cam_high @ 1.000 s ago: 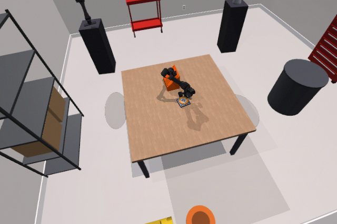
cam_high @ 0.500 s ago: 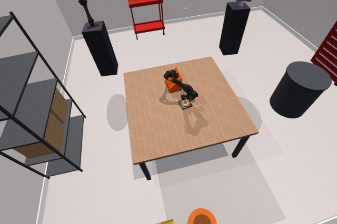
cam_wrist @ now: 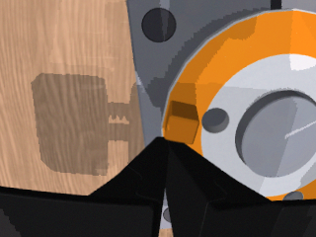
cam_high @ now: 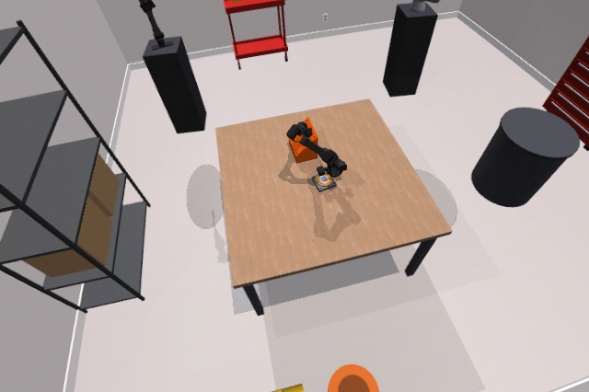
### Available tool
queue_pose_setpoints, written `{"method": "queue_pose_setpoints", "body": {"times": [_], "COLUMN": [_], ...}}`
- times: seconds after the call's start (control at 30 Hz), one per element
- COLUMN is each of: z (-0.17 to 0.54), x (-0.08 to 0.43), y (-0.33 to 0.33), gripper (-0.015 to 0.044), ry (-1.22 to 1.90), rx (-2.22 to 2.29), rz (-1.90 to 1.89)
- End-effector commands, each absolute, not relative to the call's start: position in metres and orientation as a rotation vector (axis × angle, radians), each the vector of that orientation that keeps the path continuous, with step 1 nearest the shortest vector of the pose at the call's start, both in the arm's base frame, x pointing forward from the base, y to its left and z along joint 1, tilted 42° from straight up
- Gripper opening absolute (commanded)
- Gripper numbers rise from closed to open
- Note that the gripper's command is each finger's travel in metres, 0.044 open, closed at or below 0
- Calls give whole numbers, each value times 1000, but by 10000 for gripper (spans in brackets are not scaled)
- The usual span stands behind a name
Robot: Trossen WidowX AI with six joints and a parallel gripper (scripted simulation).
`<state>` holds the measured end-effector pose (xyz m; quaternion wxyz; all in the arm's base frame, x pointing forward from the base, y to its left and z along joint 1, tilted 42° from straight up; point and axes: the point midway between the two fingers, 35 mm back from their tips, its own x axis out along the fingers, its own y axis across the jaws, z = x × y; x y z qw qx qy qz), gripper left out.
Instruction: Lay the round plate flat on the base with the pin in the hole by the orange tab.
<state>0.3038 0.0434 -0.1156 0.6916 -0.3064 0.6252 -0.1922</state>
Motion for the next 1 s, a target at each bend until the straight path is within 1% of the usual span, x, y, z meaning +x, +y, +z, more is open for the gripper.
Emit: {"method": "queue_pose_setpoints", "body": {"times": [0.0, 0.33, 0.97], "z": [-114, -114, -106], "x": [311, 314, 337], "y": [45, 46, 45], "gripper": [0, 0, 0], "ry": [1379, 1379, 1377], "rx": [-677, -677, -677], "rz": [-431, -431, -431]}}
